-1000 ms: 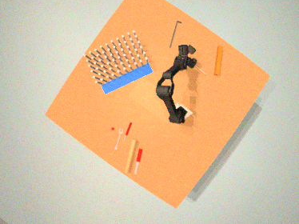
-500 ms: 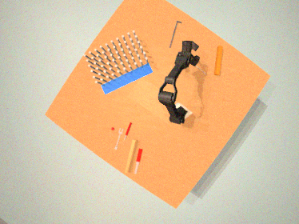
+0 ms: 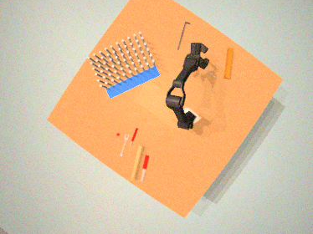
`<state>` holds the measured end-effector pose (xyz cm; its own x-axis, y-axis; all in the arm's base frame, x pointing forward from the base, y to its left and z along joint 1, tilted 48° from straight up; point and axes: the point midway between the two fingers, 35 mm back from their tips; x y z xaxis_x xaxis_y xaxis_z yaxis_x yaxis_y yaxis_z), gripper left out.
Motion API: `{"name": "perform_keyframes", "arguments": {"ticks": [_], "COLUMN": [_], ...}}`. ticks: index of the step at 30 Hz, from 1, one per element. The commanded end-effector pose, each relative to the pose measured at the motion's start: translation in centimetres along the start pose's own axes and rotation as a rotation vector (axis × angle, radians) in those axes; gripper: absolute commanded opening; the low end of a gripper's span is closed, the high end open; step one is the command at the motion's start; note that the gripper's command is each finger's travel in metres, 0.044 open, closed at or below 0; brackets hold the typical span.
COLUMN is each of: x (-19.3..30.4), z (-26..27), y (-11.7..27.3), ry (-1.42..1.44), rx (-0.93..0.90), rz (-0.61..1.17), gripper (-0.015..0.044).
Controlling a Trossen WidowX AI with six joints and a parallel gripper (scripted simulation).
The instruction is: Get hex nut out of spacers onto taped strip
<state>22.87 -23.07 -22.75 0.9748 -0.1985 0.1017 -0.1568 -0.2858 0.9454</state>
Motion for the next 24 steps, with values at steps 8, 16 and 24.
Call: {"name": "perform_keyframes", "arguments": {"ticks": [8, 16, 24], "x": [1.0, 1.6, 1.7], "z": [0.3, 0.0, 0.0], "y": [-0.8, -0.5, -0.4], "ry": [0.027, 0.035, 0.036], "rx": [0.065, 0.152, 0.159], "rz": [-0.180, -0.437, -0.459], "gripper": [0.0440, 0.0440, 0.0414]}}
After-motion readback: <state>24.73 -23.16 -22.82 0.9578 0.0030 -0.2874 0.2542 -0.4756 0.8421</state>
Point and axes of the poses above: the point midway between the two fingers, 35 mm back from their tips, its own y axis back along the fingers, its own z axis across the jaws, x = y × z, and after that the axes turned 9 degrees about -y, right-handed
